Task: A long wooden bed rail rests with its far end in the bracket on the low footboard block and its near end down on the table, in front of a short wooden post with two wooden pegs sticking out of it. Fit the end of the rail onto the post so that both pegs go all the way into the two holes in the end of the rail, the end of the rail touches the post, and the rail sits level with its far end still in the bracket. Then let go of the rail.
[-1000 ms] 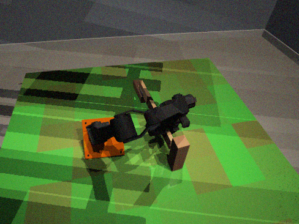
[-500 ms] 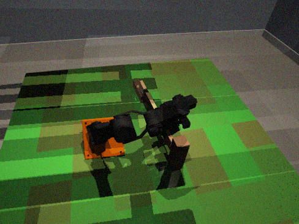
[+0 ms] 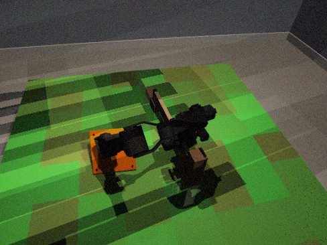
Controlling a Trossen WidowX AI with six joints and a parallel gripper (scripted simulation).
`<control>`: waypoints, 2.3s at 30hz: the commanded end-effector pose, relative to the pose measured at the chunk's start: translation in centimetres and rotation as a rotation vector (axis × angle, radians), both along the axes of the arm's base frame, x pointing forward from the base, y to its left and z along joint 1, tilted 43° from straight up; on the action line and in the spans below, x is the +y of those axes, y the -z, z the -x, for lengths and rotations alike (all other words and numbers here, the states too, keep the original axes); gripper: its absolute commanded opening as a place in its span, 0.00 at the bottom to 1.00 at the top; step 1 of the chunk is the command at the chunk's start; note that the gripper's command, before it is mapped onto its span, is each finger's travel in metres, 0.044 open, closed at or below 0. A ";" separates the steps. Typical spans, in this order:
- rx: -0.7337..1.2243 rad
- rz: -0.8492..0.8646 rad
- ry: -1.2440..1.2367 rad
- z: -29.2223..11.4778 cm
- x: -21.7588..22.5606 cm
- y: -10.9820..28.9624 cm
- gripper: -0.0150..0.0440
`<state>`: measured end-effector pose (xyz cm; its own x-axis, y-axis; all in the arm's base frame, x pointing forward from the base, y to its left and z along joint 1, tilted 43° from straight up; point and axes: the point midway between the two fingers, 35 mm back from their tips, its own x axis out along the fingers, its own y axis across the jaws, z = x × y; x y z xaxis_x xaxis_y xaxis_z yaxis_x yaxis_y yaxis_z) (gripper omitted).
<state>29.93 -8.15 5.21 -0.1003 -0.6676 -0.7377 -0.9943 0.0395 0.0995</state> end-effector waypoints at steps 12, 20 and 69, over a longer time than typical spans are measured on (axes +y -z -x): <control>-0.002 0.000 -0.003 0.0 -0.4 -0.4 0.25; -0.002 0.001 -0.003 0.0 -0.6 -0.6 0.25; -0.002 0.001 -0.003 -0.1 -1.4 -1.3 0.25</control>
